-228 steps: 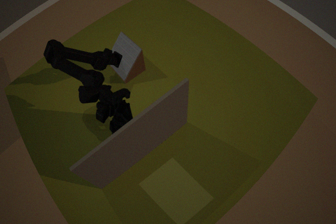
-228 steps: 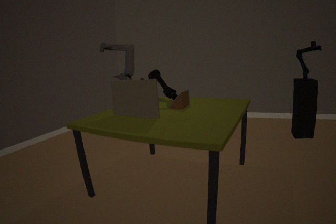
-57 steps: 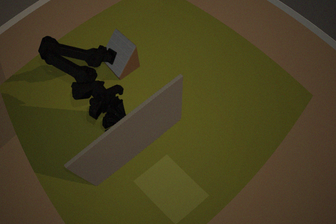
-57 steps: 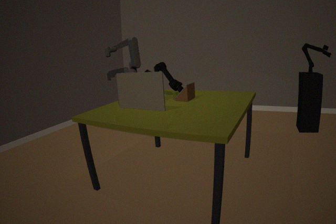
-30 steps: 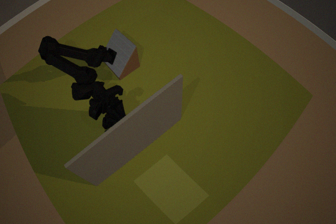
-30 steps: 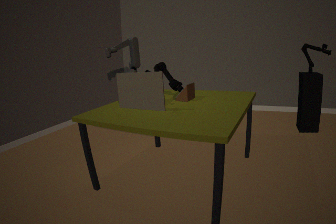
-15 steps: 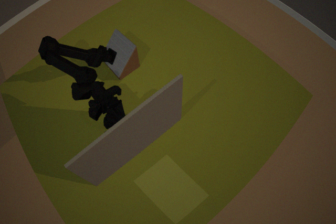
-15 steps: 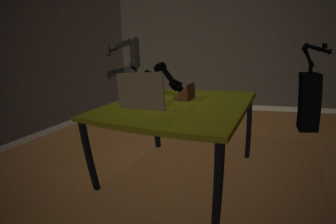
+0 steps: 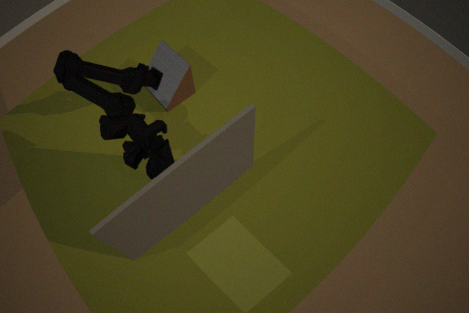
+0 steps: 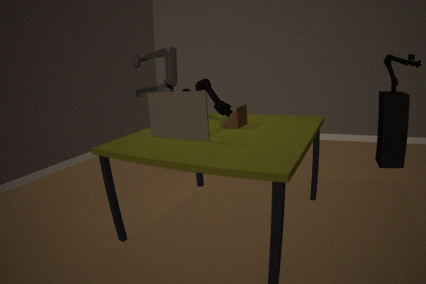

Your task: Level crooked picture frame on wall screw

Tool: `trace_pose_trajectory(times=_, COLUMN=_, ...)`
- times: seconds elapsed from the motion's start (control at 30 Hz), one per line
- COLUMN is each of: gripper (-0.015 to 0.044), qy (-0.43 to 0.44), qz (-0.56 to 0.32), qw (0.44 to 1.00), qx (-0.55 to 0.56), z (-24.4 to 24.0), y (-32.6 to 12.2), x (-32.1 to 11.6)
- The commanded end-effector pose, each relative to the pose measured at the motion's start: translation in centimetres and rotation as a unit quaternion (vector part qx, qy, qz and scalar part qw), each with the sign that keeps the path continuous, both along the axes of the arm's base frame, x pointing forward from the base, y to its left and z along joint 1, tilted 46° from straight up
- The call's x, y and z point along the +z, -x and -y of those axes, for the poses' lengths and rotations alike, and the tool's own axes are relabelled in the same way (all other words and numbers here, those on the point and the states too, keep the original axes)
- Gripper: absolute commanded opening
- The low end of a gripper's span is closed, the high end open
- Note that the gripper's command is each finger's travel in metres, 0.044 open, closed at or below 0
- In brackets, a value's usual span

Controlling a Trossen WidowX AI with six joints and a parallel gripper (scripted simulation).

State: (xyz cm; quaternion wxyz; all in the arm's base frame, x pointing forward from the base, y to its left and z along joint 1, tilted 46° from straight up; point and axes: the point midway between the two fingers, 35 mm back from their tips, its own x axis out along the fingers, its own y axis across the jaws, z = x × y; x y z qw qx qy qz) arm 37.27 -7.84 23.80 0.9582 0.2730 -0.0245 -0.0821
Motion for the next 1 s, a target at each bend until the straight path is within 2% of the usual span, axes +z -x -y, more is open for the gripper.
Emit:
trace_pose_trajectory(times=0.0, gripper=0.0000, qy=-0.012, qz=0.002, qw=1.000, qx=-0.002, z=0.04, y=0.01, x=0.04)
trace_pose_trajectory(times=0.97, gripper=0.0000, qy=-0.090, qz=0.015, qw=0.996, qx=-0.001, z=-0.05, y=0.03, x=0.17)
